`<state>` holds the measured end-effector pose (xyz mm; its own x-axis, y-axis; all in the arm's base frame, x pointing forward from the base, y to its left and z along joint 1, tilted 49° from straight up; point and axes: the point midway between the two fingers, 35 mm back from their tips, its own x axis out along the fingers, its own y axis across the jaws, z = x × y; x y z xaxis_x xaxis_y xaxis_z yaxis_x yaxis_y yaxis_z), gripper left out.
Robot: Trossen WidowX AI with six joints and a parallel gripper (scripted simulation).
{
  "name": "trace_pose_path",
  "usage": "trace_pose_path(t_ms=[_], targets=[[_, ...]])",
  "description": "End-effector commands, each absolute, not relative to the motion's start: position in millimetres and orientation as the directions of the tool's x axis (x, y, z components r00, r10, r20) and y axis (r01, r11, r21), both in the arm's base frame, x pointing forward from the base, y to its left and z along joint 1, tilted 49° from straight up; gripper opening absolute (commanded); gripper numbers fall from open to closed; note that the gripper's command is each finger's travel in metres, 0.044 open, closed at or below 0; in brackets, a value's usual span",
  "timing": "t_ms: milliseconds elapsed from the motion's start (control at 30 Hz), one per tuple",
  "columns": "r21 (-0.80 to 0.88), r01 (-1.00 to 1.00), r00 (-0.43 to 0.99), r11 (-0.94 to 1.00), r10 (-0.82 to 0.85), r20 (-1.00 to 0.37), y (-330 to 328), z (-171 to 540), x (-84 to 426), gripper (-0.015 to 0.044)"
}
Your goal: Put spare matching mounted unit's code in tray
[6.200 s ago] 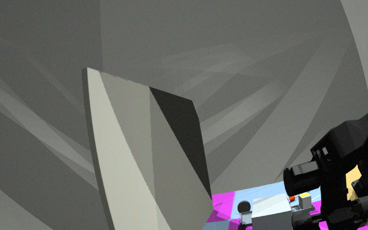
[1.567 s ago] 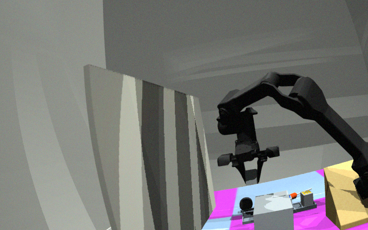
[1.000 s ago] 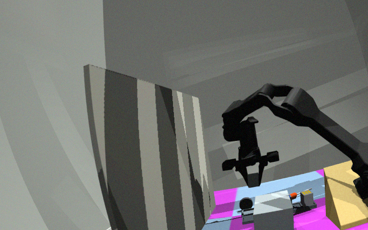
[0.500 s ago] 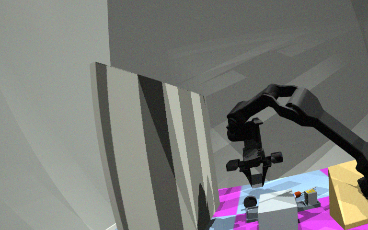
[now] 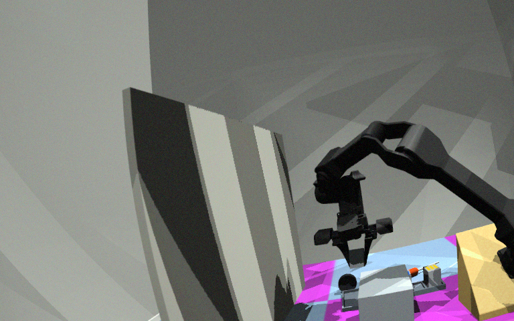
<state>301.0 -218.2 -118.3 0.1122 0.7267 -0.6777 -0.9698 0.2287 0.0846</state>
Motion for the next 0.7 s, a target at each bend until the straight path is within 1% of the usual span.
trace_pose_path(t_ms=[0, 667], targets=[[0.091, -0.967, 0.115, 0.236, 0.730, -0.673, -215, -121, 301, 0.0000], [0.090, -0.967, 0.116, 0.236, 0.731, -0.673, -203, -132, 304, 0.0000]])
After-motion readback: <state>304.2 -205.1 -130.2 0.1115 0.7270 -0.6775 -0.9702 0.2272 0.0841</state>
